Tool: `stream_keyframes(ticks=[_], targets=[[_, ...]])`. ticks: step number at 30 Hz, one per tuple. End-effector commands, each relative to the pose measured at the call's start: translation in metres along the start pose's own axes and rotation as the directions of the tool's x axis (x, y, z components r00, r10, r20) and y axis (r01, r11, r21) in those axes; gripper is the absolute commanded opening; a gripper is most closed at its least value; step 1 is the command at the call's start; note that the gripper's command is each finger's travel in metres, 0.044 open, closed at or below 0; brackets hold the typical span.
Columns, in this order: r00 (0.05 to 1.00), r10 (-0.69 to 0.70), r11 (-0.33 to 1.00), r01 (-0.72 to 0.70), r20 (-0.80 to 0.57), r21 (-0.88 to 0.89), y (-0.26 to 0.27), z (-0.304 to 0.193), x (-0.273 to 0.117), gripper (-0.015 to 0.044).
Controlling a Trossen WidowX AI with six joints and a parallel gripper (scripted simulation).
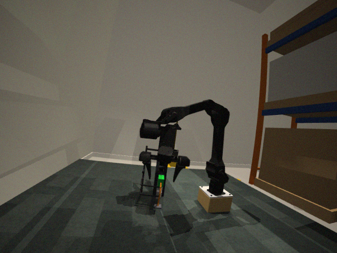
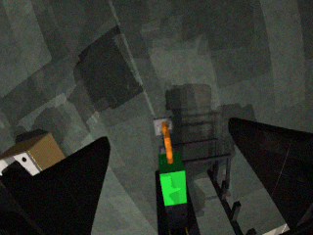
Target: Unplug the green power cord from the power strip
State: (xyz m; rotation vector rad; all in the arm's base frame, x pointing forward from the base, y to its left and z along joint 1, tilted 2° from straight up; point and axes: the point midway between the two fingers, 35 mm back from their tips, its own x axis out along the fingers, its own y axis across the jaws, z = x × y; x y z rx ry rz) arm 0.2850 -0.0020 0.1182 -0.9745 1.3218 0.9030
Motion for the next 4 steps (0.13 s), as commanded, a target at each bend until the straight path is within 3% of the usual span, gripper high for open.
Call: stream_keyframes(ticks=[1,4], targets=[[1.000,0.001,1.000,-0.001,-0.003,0.004,0.0002,-0.0005,-0.0002,0.0440],[1.000,0.001,1.000,-0.001,-0.003,0.004,0.0002,-0.0005,-0.0002,0.0440]])
